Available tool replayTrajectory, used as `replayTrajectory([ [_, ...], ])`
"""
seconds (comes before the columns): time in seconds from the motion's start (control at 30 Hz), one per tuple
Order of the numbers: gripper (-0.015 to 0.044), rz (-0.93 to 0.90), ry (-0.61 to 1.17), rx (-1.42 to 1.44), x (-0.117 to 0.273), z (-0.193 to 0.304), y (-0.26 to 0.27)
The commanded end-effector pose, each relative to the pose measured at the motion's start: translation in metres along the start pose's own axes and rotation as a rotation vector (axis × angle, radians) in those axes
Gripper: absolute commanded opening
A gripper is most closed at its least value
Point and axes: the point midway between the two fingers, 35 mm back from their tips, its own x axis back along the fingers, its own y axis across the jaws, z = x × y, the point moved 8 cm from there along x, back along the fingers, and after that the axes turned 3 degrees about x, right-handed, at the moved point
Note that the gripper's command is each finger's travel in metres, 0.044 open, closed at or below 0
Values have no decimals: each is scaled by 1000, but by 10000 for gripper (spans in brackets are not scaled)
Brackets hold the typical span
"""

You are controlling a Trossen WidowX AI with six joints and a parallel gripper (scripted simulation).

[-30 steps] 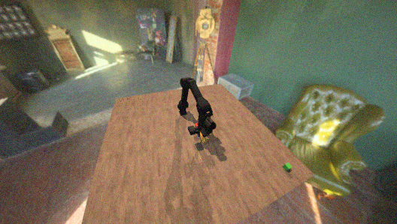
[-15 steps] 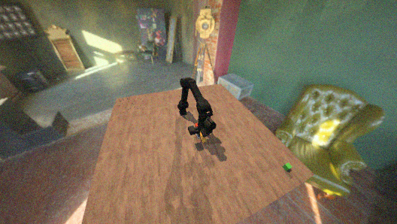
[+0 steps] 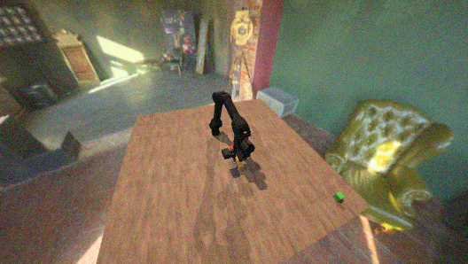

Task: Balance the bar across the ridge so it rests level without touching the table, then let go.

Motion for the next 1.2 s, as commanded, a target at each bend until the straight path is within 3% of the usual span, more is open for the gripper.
replayTrajectory([
  [0.0,105,0,0,0,0,0,0],
  [0.1,167,0,0,0,0,0,0],
  [1.17,171,0,0,0,0,0,0],
])
